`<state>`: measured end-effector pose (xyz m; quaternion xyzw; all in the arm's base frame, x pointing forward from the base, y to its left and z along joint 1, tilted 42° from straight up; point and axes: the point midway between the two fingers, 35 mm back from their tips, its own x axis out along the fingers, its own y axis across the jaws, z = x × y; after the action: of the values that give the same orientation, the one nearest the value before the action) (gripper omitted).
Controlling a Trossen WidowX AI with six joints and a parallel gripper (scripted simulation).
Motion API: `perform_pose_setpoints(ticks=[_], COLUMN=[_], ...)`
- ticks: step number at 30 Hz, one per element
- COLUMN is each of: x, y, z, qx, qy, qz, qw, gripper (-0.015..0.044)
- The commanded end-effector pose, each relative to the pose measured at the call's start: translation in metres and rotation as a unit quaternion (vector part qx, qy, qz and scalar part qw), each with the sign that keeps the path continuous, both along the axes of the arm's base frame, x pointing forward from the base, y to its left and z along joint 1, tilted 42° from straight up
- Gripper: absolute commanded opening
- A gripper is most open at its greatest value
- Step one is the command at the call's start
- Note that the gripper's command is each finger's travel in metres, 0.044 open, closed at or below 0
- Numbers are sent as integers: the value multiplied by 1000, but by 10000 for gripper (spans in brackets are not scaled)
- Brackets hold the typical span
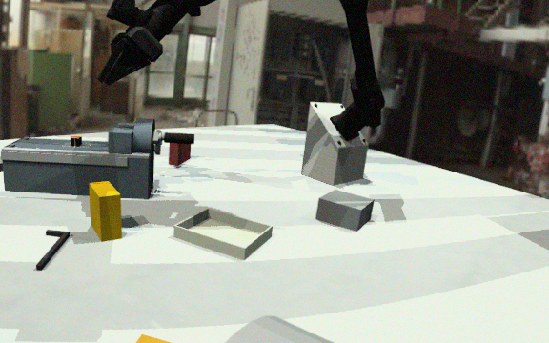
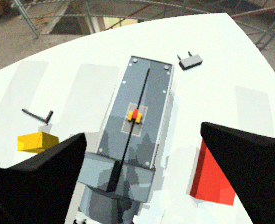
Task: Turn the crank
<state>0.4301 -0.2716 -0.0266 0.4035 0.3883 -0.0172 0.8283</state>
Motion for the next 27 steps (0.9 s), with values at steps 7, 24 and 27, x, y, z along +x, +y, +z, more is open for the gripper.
perform_pose_setpoints(ticks=[7, 24, 27], x=[-7, -48, -58], y=[18, 81, 91], z=[35, 77, 81], qx=[-1, 0, 0], qy=[22, 78, 84], qz=[-29, -134, -154], qw=[999, 988, 985], gripper=[440, 440, 440])
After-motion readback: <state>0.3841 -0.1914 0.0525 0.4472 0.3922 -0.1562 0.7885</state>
